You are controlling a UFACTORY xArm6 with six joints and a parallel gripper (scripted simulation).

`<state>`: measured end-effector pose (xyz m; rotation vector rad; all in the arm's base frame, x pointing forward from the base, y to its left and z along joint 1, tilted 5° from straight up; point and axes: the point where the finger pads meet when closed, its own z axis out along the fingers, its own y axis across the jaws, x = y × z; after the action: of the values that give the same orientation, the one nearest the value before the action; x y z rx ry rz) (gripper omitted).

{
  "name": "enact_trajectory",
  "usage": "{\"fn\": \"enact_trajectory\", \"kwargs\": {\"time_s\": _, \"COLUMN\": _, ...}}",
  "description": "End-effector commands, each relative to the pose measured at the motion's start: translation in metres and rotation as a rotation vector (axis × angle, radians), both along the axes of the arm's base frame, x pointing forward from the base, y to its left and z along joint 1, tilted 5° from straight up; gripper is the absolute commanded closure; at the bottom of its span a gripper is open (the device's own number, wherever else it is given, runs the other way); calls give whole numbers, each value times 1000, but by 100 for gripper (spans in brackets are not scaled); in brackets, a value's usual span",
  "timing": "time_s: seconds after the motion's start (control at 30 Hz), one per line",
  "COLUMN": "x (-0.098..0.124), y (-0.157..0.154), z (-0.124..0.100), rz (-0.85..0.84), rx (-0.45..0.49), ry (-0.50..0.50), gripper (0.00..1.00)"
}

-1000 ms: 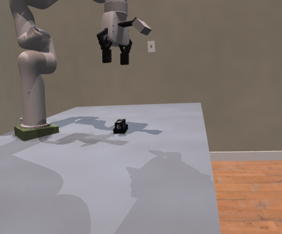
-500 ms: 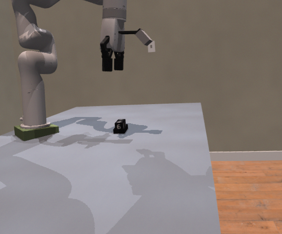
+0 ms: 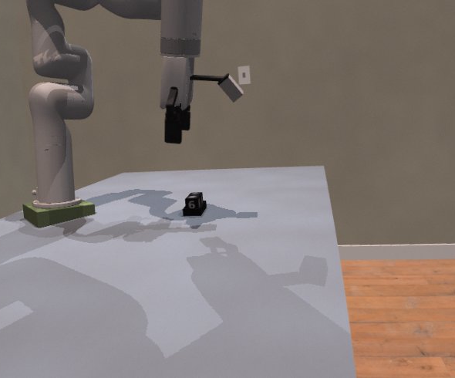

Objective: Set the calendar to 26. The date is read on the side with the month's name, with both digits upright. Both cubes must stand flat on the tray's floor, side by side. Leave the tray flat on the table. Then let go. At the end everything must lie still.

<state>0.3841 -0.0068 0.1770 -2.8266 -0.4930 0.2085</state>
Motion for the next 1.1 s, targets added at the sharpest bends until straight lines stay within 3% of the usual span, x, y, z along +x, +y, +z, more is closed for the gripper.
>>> {"fn": "enact_trajectory", "kwargs": {"time_s": 0.0, "x": -2, "y": -1, "z": -17, "rz": 97, "rx": 110, "ry": 13, "gripper": 0}}
{"fn": "enact_trajectory", "kwargs": {"time_s": 0.37, "x": -9, "y": -3, "z": -46, "rz": 232, "rx": 297, "ry": -10, "gripper": 0}}
{"fn": "enact_trajectory", "kwargs": {"time_s": 0.47, "x": -9, "y": -3, "z": -46, "rz": 232, "rx": 297, "ry": -10, "gripper": 0}}
{"fn": "enact_trajectory", "kwargs": {"time_s": 0.53, "x": -11, "y": -3, "z": -56, "rz": 276, "rx": 367, "ry": -32, "gripper": 0}}
{"fn": "enact_trajectory", "kwargs": {"time_s": 0.73, "x": -13, "y": -3, "z": -69, "rz": 332, "rx": 462, "ry": -75, "gripper": 0}}
{"fn": "enact_trajectory", "kwargs": {"time_s": 1.07, "x": -15, "y": -4, "z": -84, "rz": 391, "rx": 571, "ry": -145, "gripper": 0}}
